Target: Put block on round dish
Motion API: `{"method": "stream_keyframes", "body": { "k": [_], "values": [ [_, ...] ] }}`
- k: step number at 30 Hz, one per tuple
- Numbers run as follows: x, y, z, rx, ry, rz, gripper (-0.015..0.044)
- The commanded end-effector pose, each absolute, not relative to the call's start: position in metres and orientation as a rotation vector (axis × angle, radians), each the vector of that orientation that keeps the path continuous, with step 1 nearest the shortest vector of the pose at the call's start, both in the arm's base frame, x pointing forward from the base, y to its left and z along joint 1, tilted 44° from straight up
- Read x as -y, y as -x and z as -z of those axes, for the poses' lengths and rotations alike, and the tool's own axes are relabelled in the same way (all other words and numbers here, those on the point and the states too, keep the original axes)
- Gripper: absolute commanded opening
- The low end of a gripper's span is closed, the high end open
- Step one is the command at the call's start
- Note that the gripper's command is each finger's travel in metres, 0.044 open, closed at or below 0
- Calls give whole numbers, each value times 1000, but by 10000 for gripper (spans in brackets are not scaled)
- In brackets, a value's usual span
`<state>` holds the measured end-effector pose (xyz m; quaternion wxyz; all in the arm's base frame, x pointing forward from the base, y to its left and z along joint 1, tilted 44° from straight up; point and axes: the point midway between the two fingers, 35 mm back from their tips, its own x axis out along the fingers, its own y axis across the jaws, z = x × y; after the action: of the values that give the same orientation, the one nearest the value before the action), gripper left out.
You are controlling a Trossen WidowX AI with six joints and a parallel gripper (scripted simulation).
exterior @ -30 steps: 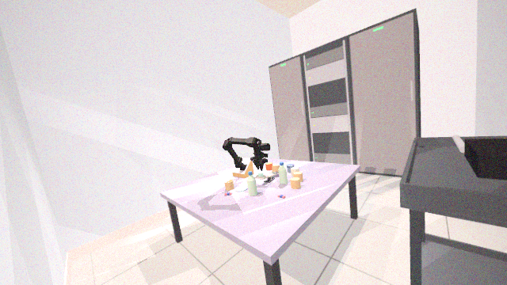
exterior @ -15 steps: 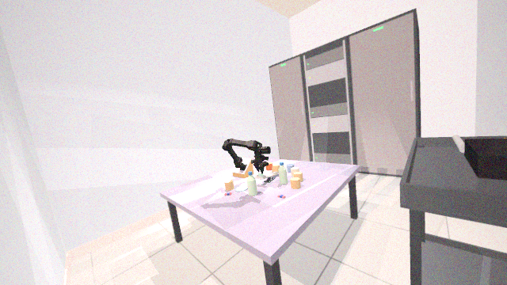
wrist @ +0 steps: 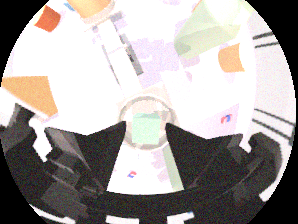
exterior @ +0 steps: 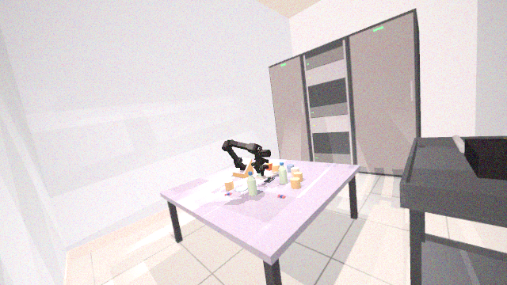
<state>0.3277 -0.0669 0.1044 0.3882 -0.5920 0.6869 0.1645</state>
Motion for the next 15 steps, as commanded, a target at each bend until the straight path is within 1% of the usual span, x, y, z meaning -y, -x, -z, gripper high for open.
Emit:
{"method": "stream_keyframes", "body": {
  "k": [1,3,10,14,15],
  "values": [
    [69,-327,-103,-1747,1512,-417,208],
    [69,-327,-103,-1747,1512,-417,155],
    [69,-327,-103,-1747,1512,-417,108],
    [64,-328,-108,-1746,1511,-418,3],
    [61,-329,-111,-1746,1511,-419,0]
  ]
}}
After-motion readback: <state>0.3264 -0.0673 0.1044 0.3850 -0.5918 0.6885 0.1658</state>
